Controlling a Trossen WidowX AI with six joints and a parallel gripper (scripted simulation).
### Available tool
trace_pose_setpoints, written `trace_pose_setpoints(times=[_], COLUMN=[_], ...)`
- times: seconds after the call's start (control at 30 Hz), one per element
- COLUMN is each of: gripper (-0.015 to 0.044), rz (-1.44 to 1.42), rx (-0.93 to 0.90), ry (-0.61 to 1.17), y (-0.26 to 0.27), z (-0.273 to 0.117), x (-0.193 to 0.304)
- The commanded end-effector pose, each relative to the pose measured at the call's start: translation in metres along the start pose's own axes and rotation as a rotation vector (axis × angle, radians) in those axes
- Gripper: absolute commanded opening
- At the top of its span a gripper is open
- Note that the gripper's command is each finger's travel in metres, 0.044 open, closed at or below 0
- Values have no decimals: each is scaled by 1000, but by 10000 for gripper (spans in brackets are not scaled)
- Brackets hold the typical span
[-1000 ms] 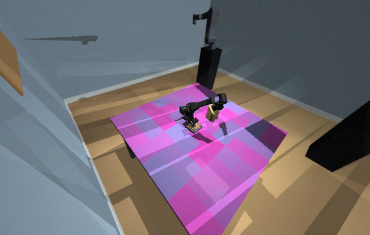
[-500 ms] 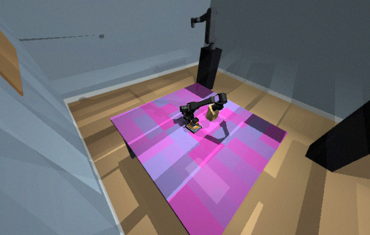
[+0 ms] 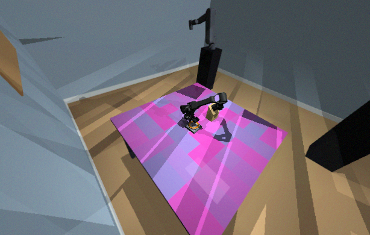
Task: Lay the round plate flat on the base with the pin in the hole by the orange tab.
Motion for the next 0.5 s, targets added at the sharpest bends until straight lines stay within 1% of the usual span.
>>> trace_pose_setpoints(times=[0.0, 0.47], gripper=[0, 0], rz=[2, 3], rx=[-3, -3], ry=[12, 13], y=[1, 3], z=[2, 1], x=[7, 16])
Point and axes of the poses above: the point midway between the two fingers, 35 mm back from their tips, its own z axis out along the fingers, its own y axis across the jaws, x = y × z, the point moved 4 cm from there along -z, back along the fingers, and after that the axes turned 5 degrees about -z, right-handed, at the moved point
